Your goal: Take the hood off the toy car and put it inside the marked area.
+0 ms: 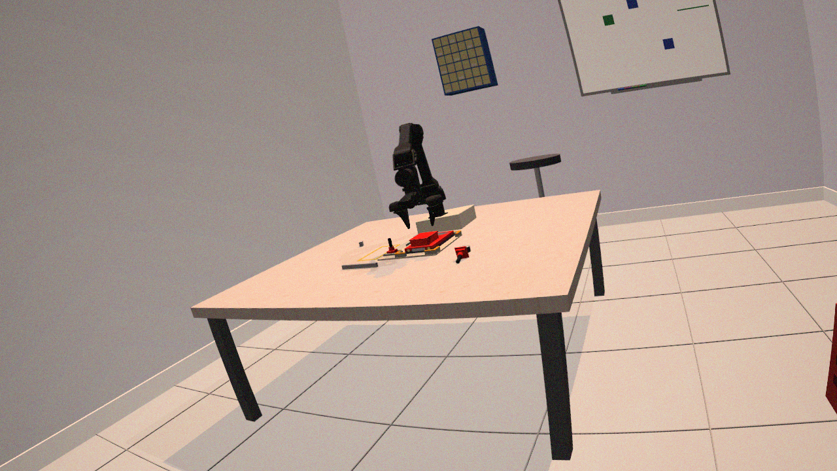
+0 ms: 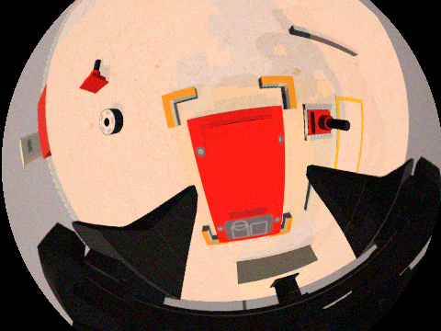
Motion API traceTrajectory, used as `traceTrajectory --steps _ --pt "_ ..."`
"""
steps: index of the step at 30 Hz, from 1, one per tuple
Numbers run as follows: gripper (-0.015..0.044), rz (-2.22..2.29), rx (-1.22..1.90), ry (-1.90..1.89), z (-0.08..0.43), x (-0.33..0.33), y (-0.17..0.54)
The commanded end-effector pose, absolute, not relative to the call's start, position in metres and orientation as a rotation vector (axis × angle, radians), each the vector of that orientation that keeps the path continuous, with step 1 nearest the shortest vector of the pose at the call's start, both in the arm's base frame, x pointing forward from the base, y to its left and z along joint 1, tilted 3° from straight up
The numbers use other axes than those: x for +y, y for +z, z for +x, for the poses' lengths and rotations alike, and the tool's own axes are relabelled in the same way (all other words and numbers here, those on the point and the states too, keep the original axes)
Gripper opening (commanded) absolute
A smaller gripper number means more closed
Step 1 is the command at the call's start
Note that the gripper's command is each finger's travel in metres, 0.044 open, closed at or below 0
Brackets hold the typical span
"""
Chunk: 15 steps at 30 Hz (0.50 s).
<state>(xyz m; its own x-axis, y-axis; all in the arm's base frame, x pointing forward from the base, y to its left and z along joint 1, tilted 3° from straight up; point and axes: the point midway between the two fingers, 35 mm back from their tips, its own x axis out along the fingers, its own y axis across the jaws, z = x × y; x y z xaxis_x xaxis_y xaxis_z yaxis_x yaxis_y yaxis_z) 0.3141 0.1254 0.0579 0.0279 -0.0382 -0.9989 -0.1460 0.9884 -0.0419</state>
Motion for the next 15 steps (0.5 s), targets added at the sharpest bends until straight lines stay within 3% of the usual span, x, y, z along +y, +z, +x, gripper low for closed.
traceTrajectory --steps 1,15 --pt "0.044 -0.144 1.554 0.08 0.312 0.125 0.052" --pt "0.044 -0.144 1.554 0.08 0.311 0.125 0.041"
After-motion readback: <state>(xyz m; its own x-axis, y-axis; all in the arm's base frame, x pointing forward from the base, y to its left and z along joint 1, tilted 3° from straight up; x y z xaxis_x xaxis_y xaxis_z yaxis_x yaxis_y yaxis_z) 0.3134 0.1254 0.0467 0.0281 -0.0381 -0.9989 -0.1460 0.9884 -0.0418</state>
